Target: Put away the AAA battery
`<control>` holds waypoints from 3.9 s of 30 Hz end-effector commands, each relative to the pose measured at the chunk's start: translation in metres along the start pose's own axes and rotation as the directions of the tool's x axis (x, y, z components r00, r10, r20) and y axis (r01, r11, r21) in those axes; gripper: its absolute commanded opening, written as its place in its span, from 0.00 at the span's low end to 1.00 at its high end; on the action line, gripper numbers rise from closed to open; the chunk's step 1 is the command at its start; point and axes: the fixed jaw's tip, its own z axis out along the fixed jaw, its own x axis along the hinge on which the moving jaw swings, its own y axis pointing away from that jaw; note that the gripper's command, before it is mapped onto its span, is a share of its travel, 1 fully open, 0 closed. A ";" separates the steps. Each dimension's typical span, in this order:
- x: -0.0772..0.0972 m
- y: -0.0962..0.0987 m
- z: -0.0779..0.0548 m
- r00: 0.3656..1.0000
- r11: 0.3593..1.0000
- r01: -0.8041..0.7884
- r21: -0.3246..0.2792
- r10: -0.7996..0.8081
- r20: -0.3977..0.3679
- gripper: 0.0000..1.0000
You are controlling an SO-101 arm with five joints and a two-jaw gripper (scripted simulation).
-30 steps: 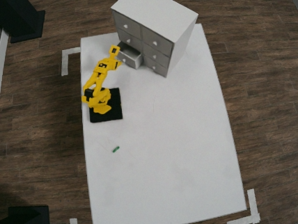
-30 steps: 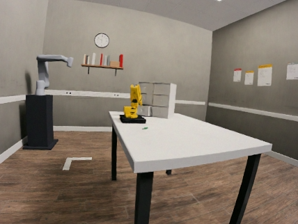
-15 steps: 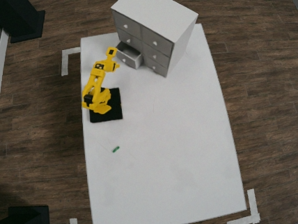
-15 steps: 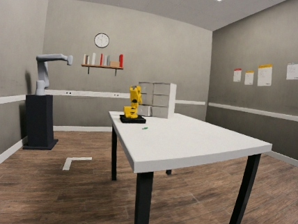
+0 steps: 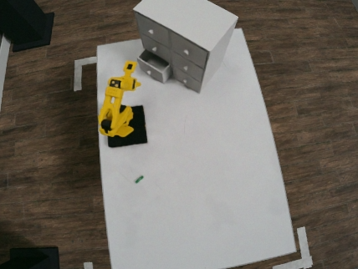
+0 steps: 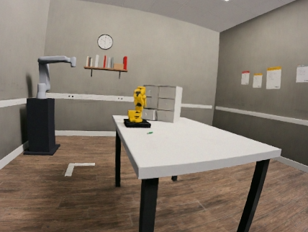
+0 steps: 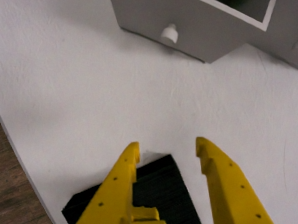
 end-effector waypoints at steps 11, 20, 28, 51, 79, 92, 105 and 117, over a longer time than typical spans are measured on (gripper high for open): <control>0.000 -0.001 -0.005 1.000 1.000 0.009 0.002 -0.009 0.010 0.21; 0.000 -0.001 -0.005 1.000 1.000 0.009 0.002 -0.009 0.010 0.21; 0.000 -0.001 -0.005 1.000 1.000 0.009 0.002 -0.009 0.010 0.21; -0.081 -0.020 -0.014 0.961 0.996 -0.075 0.047 0.059 0.270 0.21; -0.081 -0.020 -0.014 0.961 0.996 -0.075 0.047 0.059 0.270 0.21; -0.081 -0.020 -0.014 0.961 0.996 -0.075 0.047 0.060 0.270 0.21; -0.082 -0.022 -0.013 0.961 0.995 -0.081 0.050 0.065 0.270 0.21; -0.082 -0.022 -0.013 0.961 0.995 -0.083 0.051 0.066 0.270 0.21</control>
